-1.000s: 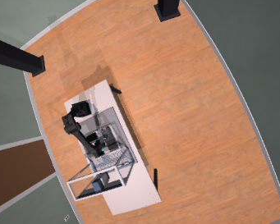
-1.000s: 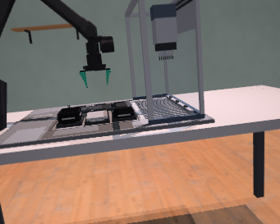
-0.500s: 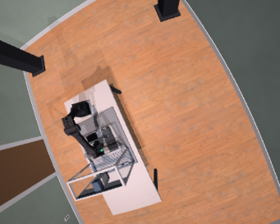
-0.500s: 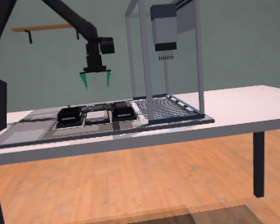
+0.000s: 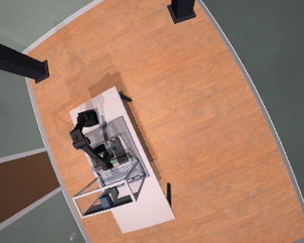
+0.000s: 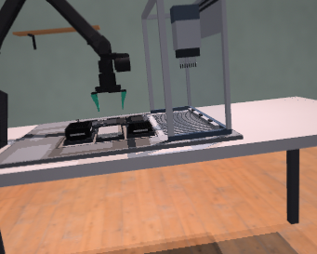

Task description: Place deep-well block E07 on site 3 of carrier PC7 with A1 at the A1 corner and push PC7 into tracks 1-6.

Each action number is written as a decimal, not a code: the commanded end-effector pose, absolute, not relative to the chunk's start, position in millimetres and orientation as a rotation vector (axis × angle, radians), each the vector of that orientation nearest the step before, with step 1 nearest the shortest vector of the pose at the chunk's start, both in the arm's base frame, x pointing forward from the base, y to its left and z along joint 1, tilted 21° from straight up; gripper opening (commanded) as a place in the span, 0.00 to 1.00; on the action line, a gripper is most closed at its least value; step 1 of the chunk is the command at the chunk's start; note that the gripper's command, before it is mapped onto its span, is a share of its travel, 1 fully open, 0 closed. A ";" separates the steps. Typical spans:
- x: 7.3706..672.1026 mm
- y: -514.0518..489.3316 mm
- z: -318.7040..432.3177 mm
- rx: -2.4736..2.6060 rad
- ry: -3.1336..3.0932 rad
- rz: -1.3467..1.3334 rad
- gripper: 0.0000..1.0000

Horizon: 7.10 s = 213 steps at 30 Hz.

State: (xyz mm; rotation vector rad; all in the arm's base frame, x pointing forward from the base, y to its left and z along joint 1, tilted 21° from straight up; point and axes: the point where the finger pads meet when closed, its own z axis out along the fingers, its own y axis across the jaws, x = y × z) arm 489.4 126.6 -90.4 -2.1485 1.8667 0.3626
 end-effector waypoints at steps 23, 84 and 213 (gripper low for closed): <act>502.5 155.0 -134.9 -2.134 1.852 0.335 1.00; 500.2 163.5 -156.4 -2.135 1.854 0.339 1.00; 500.0 185.4 -132.4 -2.134 1.820 0.320 1.00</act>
